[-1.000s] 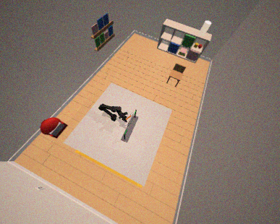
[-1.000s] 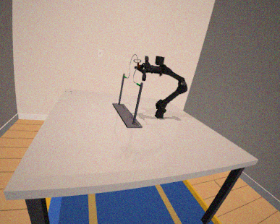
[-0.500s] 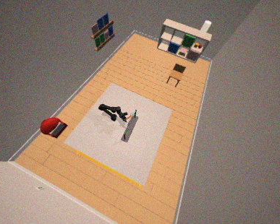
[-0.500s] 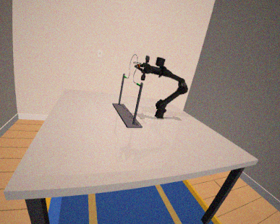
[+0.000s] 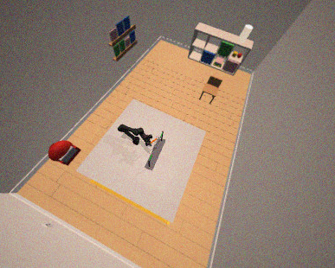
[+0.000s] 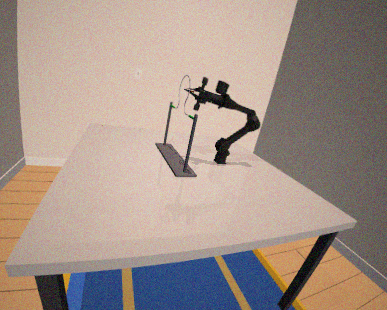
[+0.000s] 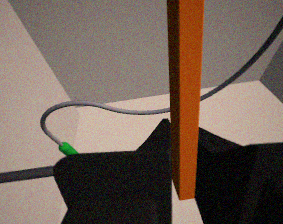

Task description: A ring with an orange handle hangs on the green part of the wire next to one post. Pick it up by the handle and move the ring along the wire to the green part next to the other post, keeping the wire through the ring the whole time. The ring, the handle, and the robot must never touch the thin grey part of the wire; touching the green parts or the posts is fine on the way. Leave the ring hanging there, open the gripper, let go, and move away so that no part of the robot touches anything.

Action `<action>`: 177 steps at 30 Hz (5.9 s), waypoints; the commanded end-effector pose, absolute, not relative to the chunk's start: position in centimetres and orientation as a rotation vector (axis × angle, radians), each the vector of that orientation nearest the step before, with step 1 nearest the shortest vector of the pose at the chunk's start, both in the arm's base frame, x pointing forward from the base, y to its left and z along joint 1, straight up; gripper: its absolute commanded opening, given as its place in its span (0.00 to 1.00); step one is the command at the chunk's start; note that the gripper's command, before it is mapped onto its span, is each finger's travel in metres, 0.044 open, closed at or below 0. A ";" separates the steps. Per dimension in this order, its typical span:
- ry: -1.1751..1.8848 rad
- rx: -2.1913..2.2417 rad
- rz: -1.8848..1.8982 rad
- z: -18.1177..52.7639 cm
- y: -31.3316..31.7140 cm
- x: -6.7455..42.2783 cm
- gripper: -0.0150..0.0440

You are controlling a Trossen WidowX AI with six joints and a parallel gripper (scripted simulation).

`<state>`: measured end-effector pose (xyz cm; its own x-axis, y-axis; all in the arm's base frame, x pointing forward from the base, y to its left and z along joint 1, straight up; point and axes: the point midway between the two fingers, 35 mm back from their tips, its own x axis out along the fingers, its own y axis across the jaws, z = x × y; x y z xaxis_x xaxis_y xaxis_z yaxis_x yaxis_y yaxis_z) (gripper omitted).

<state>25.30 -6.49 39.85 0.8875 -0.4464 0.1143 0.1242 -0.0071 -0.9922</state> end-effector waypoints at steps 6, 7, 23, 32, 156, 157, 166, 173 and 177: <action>0.235 -1.623 -0.486 40.2 -6.5 25.2 0.00; 0.232 -1.636 -0.489 40.3 -6.5 25.2 0.00; 0.180 -1.840 -0.542 41.0 -6.4 25.1 0.00; 0.149 -1.949 -0.571 41.4 -6.2 25.1 0.00; 0.417 -0.082 -0.079 17.0 5.9 25.8 0.00; 0.418 -0.076 -0.078 17.0 6.0 25.8 0.00; 0.421 -0.041 -0.070 17.0 7.3 25.8 0.00; 0.422 -0.031 -0.068 17.0 8.2 25.7 0.00; 0.422 -0.028 -0.067 17.0 8.7 25.7 0.00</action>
<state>25.68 8.39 17.10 0.9122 -0.0666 -0.4043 0.0557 0.9977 -0.0387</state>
